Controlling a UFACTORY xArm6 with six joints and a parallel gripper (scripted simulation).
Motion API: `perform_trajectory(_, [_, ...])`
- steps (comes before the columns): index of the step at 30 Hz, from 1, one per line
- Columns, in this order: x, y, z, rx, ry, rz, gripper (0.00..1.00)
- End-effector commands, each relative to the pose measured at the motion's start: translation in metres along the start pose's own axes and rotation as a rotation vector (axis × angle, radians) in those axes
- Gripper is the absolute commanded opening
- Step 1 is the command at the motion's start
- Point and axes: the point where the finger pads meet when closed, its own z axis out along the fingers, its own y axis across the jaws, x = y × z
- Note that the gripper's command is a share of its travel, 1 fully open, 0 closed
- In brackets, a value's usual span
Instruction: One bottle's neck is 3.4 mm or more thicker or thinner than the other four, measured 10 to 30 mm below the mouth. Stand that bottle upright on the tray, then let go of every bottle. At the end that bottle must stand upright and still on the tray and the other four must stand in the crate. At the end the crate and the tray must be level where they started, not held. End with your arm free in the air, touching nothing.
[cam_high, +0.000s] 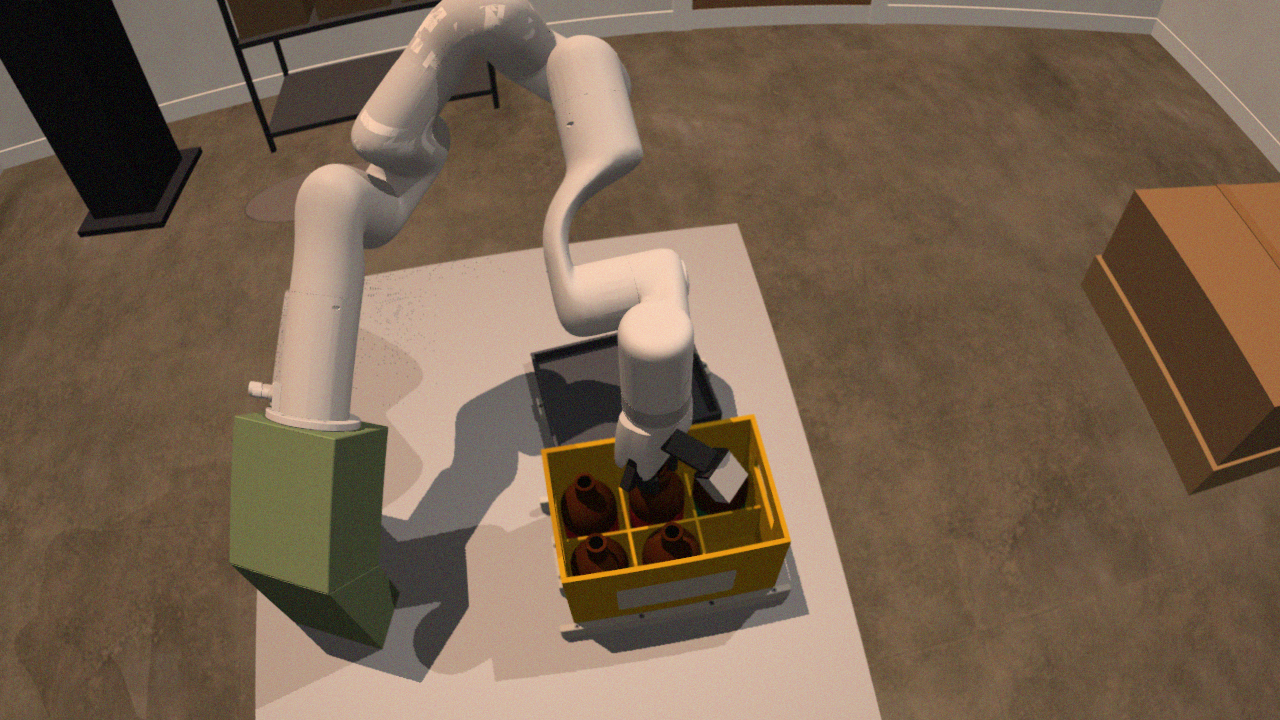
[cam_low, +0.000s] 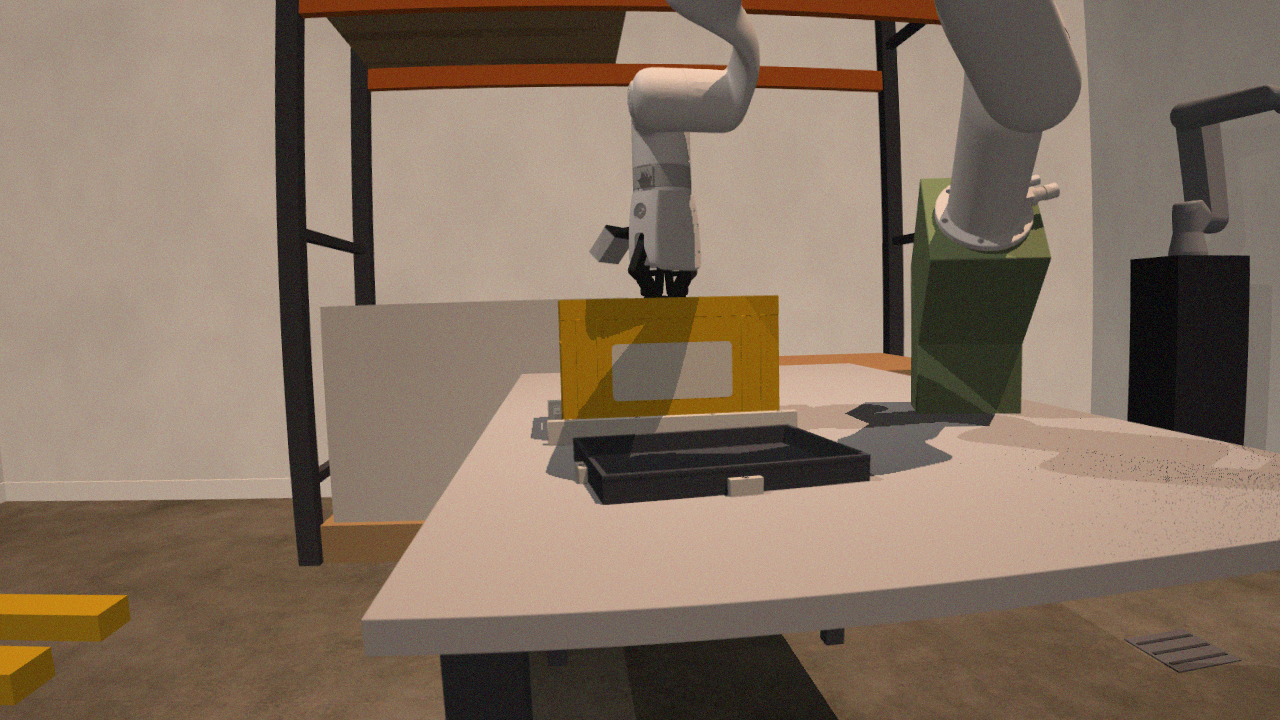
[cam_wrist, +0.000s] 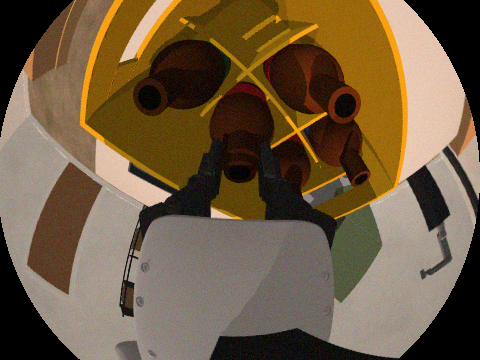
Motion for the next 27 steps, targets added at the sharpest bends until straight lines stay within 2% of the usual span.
perform_trajectory(1, [0.0009, -0.0004, -0.0009, 0.001, 0.003, -0.001, 0.0])
perform_trajectory(6, [0.0009, -0.0004, -0.0009, 0.001, 0.003, -0.001, 0.0])
perform_trajectory(7, [0.0009, -0.0004, -0.0009, 0.001, 0.003, -0.001, 0.65])
perform_trajectory(27, [0.0009, -0.0004, -0.0009, 0.001, 0.003, -0.001, 0.65])
